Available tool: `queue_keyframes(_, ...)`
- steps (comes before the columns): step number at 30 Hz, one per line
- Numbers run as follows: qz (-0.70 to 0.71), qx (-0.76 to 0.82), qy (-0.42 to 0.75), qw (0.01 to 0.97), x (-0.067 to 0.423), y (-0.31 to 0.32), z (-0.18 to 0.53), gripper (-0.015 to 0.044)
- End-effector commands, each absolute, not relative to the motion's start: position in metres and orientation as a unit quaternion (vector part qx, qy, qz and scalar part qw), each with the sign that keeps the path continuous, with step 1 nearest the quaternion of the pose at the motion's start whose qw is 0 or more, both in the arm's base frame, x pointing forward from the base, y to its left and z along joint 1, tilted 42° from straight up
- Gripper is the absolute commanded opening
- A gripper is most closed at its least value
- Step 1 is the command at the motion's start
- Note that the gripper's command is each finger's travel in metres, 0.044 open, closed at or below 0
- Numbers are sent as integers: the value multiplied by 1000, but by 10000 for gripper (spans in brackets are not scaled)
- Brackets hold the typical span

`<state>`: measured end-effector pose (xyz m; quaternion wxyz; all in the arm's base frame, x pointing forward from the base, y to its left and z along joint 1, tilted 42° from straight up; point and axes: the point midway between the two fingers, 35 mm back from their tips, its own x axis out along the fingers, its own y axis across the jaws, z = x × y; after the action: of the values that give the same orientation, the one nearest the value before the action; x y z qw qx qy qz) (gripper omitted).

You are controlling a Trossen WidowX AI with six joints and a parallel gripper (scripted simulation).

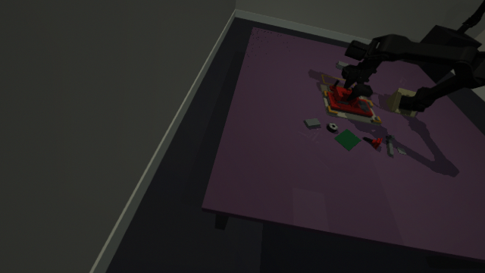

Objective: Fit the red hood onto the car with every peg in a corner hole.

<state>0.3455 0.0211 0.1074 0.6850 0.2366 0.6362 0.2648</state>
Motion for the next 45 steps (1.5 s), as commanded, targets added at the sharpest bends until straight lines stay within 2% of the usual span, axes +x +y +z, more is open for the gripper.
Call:
queue_keyframes(1, 264, 240, 637, 683, 345, 23, 106, 0)
queue_keyframes(45, 264, 240, 637, 683, 345, 27, 101, 0)
